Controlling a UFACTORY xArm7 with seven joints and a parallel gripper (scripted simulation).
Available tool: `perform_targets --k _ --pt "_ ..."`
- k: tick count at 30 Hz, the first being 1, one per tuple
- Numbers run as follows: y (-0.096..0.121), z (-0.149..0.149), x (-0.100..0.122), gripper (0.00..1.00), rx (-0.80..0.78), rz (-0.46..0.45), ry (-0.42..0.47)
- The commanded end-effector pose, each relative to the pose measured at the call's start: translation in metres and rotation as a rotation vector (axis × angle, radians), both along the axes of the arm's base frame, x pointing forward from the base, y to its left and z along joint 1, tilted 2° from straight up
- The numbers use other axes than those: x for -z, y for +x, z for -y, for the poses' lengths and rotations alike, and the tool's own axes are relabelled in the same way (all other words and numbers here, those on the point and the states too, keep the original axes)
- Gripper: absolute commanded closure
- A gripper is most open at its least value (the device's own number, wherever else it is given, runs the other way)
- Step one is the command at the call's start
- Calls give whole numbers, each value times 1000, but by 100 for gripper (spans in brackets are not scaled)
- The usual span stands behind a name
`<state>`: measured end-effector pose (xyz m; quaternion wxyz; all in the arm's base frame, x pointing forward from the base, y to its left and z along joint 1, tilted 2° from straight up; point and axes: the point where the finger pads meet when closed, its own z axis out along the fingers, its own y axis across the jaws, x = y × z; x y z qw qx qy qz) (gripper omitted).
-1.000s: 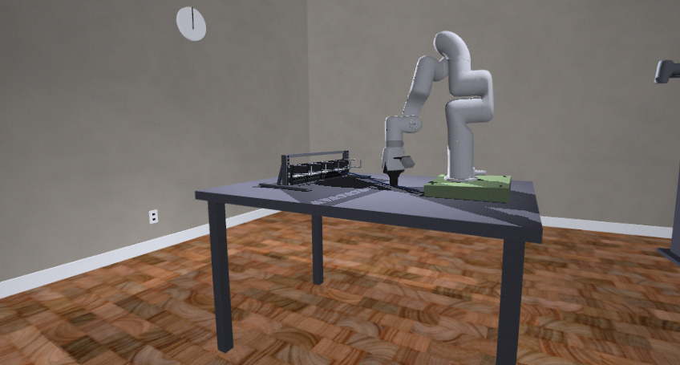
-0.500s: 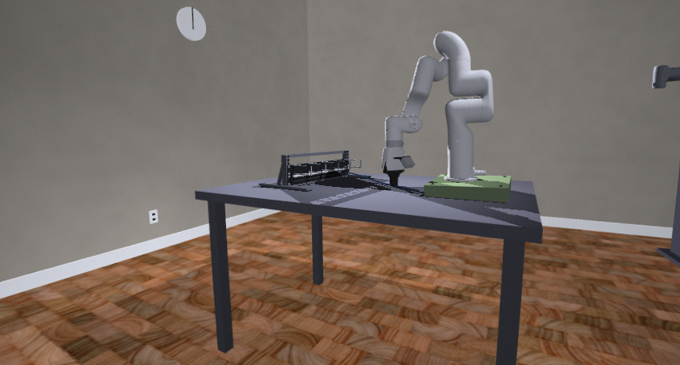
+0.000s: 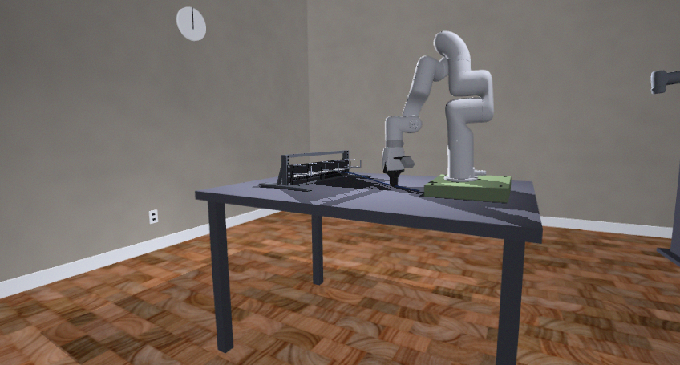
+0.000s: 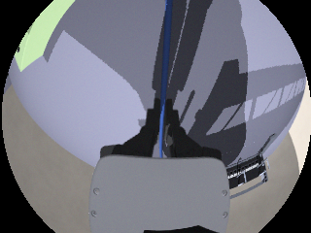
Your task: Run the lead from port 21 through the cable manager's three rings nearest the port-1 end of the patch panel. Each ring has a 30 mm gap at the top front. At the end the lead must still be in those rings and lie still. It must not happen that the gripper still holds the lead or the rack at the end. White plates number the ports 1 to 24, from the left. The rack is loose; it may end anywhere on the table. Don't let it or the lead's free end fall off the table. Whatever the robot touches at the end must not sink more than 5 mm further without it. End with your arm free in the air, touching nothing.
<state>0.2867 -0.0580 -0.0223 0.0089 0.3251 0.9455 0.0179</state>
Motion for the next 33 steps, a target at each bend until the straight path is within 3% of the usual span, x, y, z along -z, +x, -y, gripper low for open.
perform_targets --k 1,33 --pt "1 0 0 100 0 2 -1" --pt "0 1 -15 100 0 2 -1"
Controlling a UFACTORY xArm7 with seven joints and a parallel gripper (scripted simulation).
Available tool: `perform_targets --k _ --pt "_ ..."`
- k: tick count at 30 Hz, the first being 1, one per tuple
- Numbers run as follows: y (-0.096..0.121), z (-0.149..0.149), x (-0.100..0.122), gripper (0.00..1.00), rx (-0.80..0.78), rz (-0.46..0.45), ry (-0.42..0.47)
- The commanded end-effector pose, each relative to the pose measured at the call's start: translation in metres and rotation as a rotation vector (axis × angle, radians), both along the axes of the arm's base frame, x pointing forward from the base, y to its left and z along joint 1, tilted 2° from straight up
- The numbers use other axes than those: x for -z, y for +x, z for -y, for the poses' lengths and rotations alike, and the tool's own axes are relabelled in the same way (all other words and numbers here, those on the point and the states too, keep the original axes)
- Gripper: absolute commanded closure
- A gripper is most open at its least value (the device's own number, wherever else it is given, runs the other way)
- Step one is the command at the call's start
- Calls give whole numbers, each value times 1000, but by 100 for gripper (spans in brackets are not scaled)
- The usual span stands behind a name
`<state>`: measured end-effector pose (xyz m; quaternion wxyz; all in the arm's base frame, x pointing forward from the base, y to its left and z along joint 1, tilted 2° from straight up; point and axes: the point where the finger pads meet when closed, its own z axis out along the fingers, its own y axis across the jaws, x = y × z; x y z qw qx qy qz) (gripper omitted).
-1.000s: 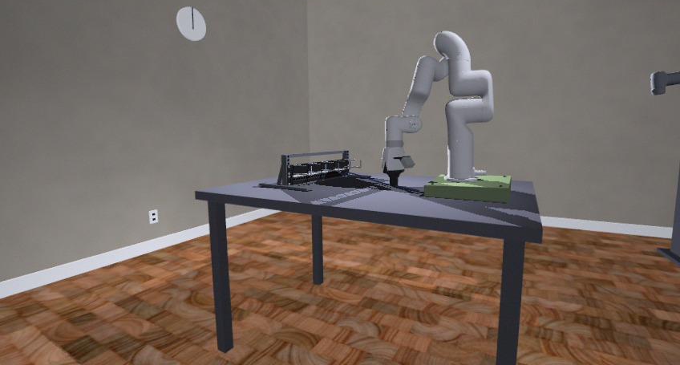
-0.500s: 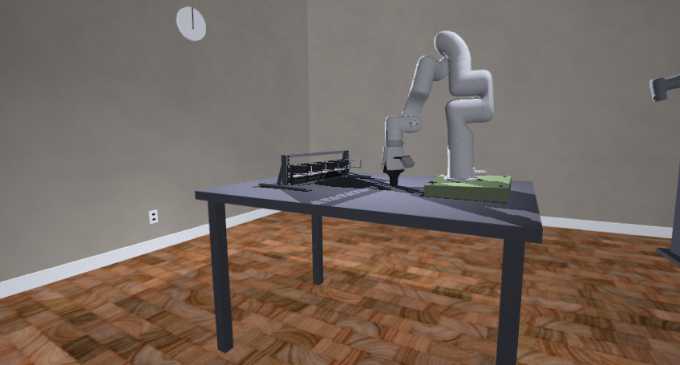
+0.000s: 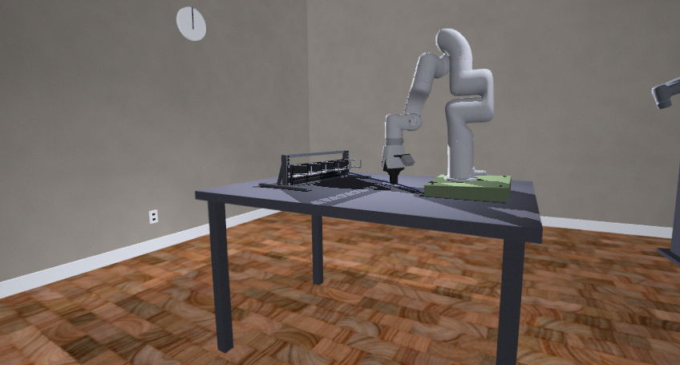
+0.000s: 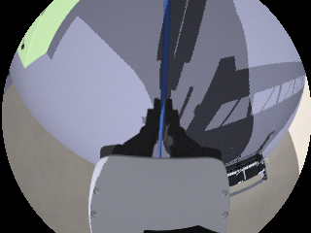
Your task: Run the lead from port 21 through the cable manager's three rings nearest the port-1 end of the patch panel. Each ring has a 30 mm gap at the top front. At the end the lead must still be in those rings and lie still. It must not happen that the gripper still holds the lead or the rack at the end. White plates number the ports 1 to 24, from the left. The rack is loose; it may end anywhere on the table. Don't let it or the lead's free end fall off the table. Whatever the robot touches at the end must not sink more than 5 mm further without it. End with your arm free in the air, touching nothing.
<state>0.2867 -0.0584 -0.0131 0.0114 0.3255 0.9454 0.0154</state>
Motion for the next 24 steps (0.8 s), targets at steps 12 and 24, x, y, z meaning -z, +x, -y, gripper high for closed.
perform_targets --k 12,24 --pt "0 1 -18 100 -1 -1 6" --pt "0 1 -29 100 -1 -1 6"
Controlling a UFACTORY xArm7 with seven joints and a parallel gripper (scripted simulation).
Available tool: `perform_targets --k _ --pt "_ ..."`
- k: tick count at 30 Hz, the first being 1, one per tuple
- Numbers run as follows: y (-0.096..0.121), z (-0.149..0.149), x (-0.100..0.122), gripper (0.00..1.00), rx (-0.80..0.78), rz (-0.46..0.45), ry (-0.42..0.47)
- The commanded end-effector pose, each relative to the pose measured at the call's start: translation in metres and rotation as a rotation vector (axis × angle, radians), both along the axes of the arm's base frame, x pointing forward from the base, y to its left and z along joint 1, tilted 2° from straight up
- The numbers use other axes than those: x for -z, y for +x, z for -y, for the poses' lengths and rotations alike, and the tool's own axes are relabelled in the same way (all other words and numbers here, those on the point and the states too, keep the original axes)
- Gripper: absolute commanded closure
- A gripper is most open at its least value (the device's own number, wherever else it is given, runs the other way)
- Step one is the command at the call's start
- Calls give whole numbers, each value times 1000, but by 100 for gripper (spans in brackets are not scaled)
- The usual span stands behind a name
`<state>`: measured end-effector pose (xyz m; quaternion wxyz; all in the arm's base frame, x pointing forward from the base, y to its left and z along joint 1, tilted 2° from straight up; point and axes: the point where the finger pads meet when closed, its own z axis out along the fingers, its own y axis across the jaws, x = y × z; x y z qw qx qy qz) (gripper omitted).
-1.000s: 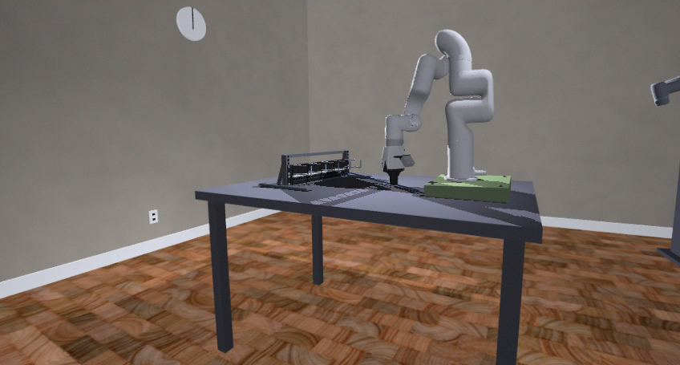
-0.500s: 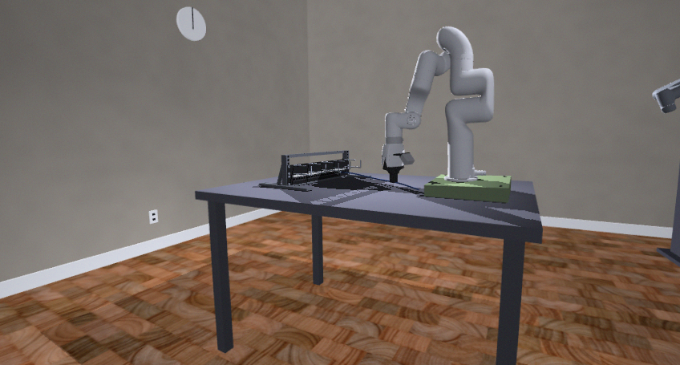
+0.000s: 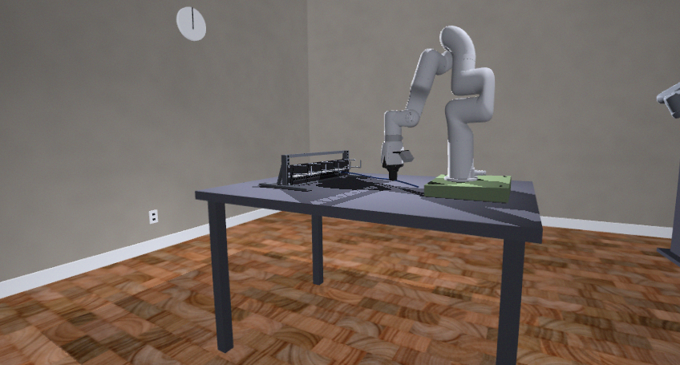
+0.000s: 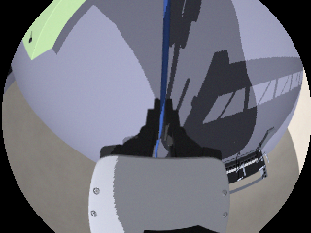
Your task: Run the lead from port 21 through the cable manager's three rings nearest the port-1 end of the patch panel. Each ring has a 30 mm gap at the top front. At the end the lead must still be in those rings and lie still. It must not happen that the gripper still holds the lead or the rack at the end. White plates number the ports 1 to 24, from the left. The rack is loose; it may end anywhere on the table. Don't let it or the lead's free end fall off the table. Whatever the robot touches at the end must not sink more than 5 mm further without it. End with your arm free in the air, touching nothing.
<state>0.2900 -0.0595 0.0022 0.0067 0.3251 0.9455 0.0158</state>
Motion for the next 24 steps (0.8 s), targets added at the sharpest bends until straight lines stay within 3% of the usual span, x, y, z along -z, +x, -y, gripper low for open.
perform_targets --k 1,20,24 --pt "-4 0 -14 100 0 7 2" --pt "1 -1 -18 100 18 6 1" --pt "28 -13 -31 100 115 4 3"
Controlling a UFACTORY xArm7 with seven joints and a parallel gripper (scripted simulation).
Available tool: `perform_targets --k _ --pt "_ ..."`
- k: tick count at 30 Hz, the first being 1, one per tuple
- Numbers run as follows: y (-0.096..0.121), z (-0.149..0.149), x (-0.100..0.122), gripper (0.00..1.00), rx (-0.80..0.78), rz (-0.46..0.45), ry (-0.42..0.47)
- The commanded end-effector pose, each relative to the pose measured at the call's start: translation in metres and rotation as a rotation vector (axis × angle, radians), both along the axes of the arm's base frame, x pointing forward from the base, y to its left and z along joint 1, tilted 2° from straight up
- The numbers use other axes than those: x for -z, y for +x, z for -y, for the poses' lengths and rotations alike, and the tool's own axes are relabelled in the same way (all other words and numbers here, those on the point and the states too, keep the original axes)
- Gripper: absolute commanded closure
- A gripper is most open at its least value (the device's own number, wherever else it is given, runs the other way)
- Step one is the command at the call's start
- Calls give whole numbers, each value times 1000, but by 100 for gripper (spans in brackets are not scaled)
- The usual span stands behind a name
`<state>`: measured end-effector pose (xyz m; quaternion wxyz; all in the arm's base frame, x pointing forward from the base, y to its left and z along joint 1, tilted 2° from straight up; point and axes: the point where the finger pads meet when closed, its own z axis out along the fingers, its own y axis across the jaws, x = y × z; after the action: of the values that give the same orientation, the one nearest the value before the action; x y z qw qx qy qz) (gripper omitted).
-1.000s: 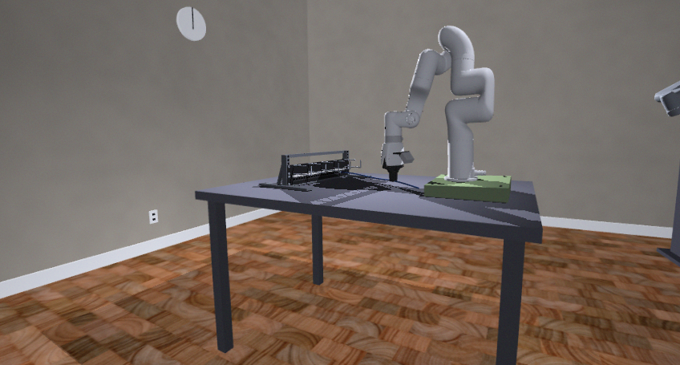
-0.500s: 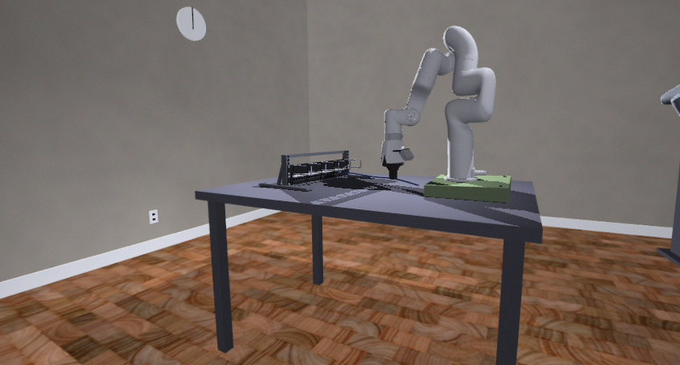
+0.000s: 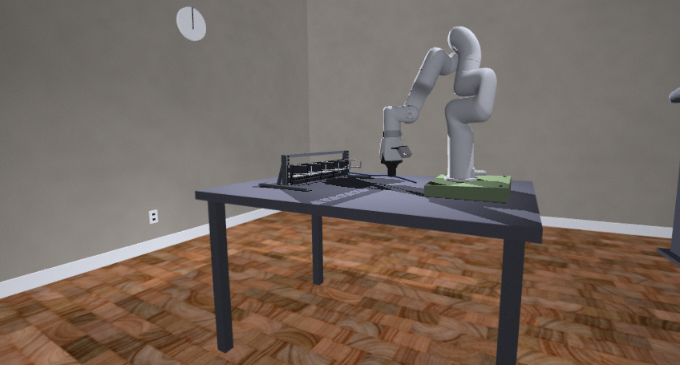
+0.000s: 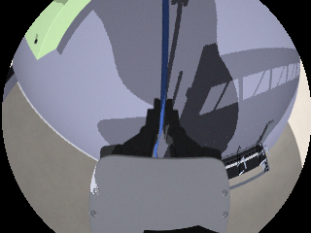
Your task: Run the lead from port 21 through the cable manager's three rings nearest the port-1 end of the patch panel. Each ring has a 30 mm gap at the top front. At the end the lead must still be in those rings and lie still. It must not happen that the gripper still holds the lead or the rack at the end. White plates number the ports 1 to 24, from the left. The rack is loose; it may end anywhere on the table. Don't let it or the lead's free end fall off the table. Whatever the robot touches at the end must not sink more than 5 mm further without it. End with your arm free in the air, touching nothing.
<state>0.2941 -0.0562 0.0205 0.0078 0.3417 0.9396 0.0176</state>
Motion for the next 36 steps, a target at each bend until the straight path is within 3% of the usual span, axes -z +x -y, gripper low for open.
perform_targets --k 1,11,13,15,25,36 --pt "35 -15 -18 100 118 0 2" --pt "100 -43 -47 100 353 -7 8" --pt "100 -43 -47 100 353 -7 8" --pt "124 -54 -58 100 439 -9 11" --pt "177 -77 -82 100 624 -13 17" --pt "179 -78 -82 100 631 -14 18"
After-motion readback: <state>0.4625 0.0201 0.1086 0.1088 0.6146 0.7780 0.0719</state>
